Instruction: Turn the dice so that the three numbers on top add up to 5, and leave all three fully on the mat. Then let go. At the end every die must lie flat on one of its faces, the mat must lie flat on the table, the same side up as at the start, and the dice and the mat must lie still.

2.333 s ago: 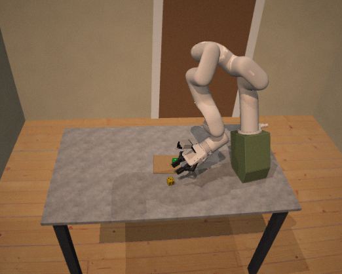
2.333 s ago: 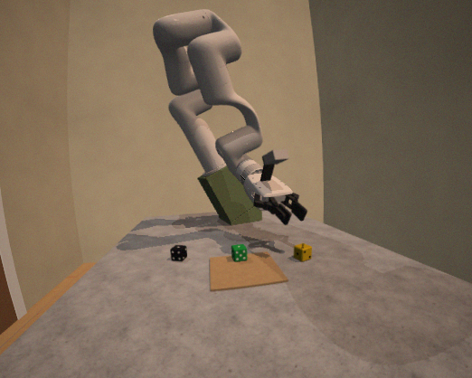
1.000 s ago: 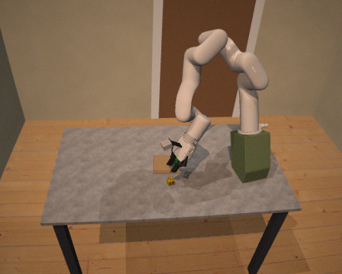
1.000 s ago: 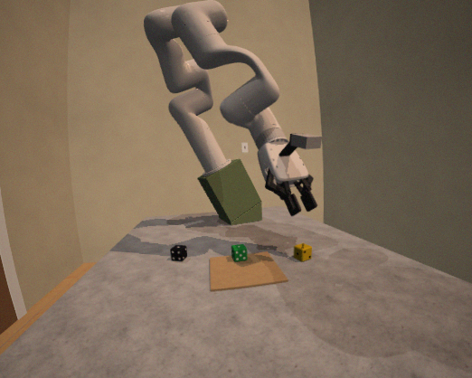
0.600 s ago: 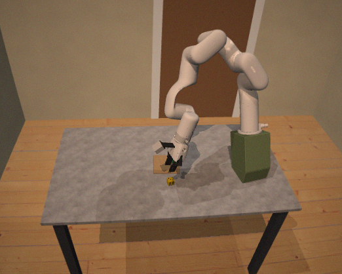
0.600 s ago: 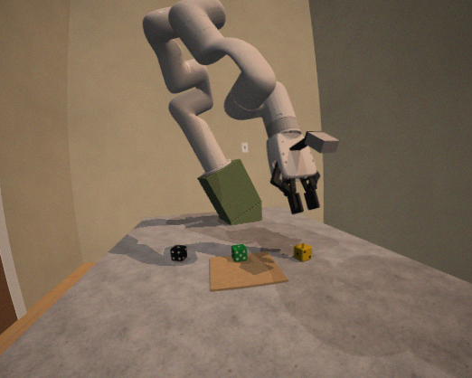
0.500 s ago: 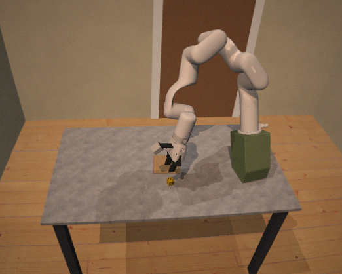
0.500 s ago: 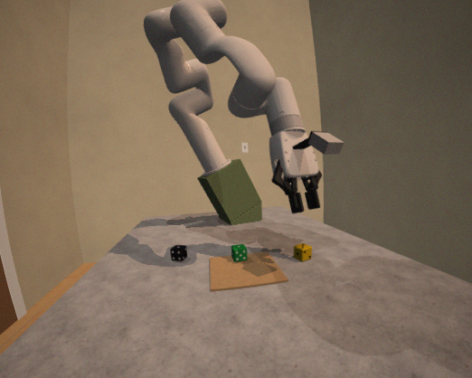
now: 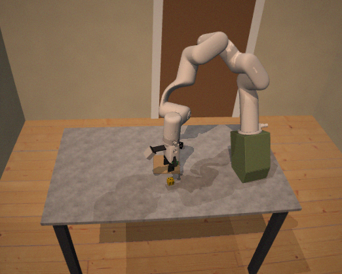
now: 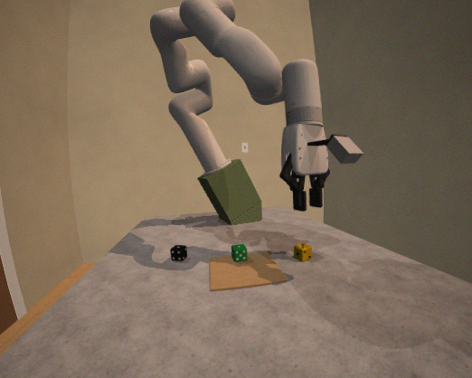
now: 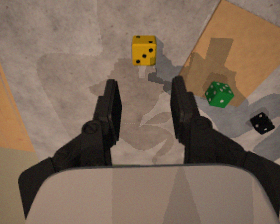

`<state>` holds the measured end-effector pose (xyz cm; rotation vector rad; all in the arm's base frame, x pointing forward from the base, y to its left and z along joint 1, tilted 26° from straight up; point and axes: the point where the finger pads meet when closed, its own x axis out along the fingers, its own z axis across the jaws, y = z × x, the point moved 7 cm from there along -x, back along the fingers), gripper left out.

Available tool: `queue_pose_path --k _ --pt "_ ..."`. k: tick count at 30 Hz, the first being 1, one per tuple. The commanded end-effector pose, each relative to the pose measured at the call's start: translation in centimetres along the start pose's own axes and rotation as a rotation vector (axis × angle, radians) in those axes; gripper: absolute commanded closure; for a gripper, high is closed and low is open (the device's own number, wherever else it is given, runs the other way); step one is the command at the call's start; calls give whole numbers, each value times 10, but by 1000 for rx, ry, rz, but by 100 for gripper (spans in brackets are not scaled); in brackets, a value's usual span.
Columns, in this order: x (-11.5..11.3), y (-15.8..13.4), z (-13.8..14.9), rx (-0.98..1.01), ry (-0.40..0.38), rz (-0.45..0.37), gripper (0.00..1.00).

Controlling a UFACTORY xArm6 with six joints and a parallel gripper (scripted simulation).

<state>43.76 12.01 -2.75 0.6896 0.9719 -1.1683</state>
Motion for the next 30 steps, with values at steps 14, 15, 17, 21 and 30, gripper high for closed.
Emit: queue_pose_path --k 14,15,17,21,30 --pt "-1 3 1 -2 0 -13 0" --pt "-1 3 1 -4 0 -13 0" --pt "-1 3 1 -14 0 -13 0" --pt "-1 3 1 -33 0 -13 0" --pt "2 2 1 -303 1 -13 0"
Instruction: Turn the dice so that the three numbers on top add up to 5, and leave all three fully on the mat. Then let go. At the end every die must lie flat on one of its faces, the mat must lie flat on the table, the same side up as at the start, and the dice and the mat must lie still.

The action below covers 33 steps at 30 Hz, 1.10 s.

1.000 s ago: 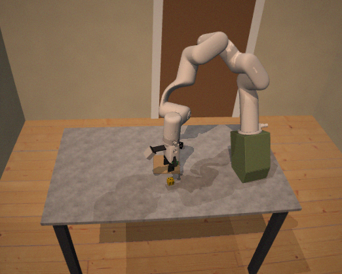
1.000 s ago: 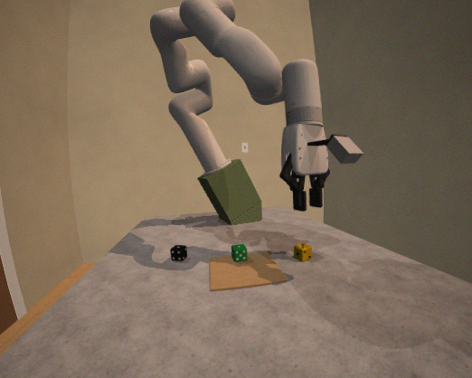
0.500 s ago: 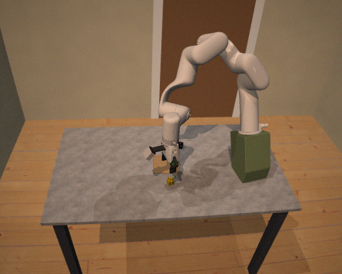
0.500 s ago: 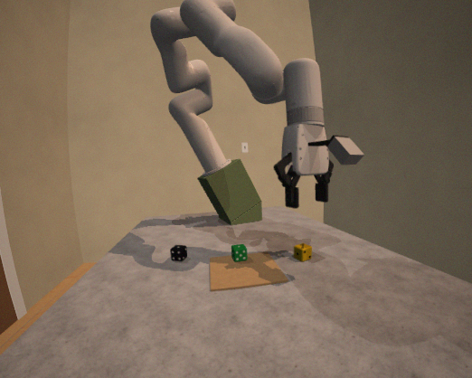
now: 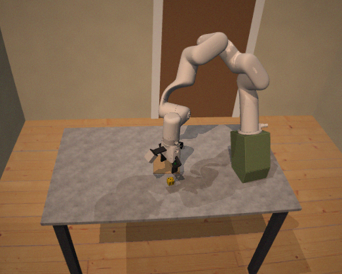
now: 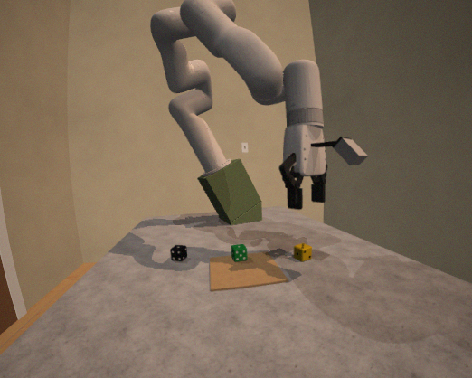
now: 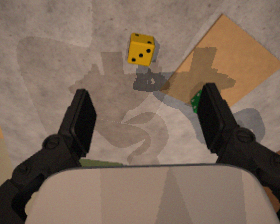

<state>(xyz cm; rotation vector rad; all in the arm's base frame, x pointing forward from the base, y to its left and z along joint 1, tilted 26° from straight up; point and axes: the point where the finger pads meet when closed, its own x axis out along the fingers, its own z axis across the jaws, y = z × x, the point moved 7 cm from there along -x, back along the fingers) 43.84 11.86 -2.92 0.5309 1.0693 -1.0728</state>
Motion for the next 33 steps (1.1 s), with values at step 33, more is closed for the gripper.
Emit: queue_pose_path --k 33 --pt "11 -5 0 -1282 2 2 0"
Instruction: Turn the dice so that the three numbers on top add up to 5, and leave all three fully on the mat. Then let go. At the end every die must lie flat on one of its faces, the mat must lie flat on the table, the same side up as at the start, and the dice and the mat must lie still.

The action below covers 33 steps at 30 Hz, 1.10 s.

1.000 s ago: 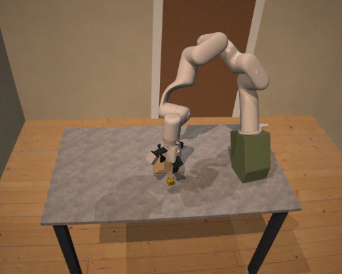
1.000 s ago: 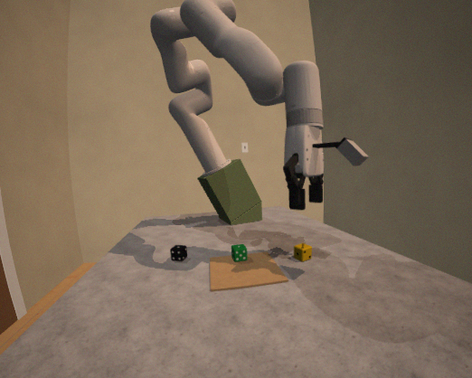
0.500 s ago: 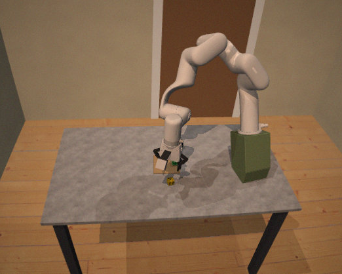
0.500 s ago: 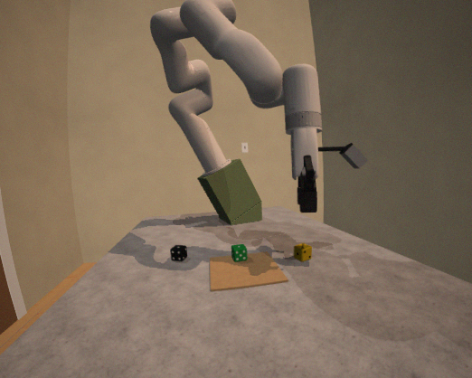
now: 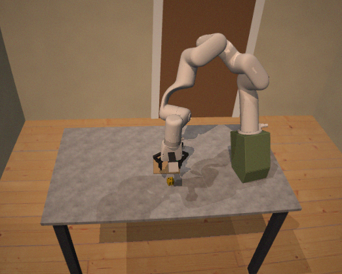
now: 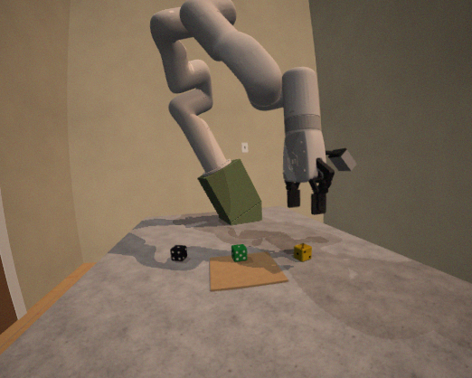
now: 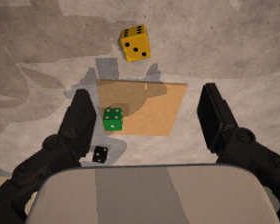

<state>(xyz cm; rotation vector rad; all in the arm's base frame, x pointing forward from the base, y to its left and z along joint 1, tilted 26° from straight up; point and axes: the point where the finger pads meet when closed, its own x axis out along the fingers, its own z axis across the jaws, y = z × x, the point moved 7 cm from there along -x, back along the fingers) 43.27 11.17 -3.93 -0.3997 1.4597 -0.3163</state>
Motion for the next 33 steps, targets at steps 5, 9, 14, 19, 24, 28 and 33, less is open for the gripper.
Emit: queue_pose_path --k 5,9,14,19,24,28,33 --pt "2 0 1 -306 10 8 0" --pt "3 -1 0 -458 10 9 0" --pt "5 -1 -1 -614 9 10 0" --pt "6 -1 -2 -807 8 11 0" --pt "8 -1 -3 -937 7 11 0" --pt "9 -1 -4 -1099 7 12 0" --pt "11 -2 -5 -1283 5 13 0"
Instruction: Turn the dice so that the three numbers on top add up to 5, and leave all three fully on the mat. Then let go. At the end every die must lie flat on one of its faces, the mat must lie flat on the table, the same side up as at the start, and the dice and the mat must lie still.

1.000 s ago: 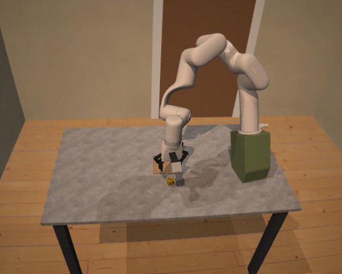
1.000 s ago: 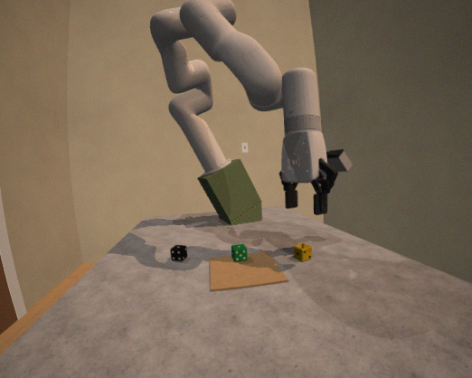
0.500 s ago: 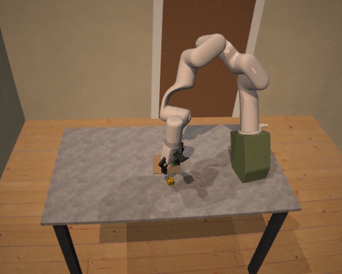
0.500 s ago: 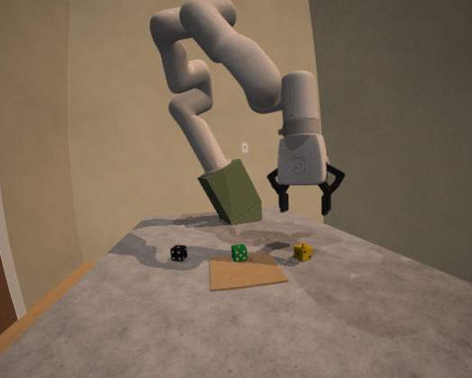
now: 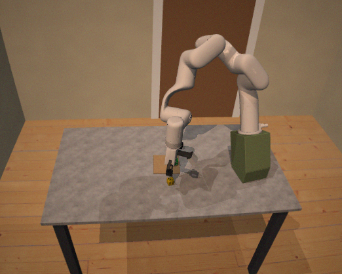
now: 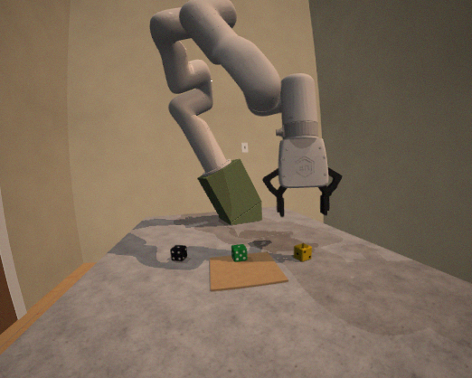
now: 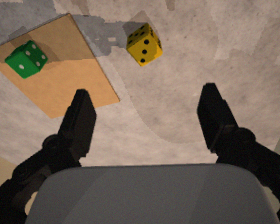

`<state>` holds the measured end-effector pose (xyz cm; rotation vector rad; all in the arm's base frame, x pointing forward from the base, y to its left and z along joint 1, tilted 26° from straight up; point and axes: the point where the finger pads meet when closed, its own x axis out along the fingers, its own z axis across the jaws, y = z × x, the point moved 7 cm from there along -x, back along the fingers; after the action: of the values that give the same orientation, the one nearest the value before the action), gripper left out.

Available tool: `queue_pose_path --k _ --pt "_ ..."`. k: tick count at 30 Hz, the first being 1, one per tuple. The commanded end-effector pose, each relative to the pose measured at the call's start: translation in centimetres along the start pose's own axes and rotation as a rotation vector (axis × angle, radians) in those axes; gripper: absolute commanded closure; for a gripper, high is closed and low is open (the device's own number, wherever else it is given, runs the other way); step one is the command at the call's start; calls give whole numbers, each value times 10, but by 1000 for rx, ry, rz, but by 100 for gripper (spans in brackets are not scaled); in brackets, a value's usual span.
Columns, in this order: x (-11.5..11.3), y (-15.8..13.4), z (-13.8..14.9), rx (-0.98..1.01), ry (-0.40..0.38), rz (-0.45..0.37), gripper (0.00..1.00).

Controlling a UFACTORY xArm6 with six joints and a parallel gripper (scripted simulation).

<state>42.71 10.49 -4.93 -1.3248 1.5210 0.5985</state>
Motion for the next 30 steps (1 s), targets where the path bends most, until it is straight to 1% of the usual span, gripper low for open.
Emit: queue_pose_path --k 1,6,8,13,21,22,30 --pt "0 -1 0 -162 -2 13 0" --pt "2 -1 0 -338 -3 13 0" --pt "2 -1 0 -338 -3 13 0" --pt "3 0 -1 -467 -5 13 0" --pt "3 0 -1 -514 -5 13 0" --pt "3 0 -1 -514 -5 13 53" --pt "3 0 -1 -514 -5 13 53"
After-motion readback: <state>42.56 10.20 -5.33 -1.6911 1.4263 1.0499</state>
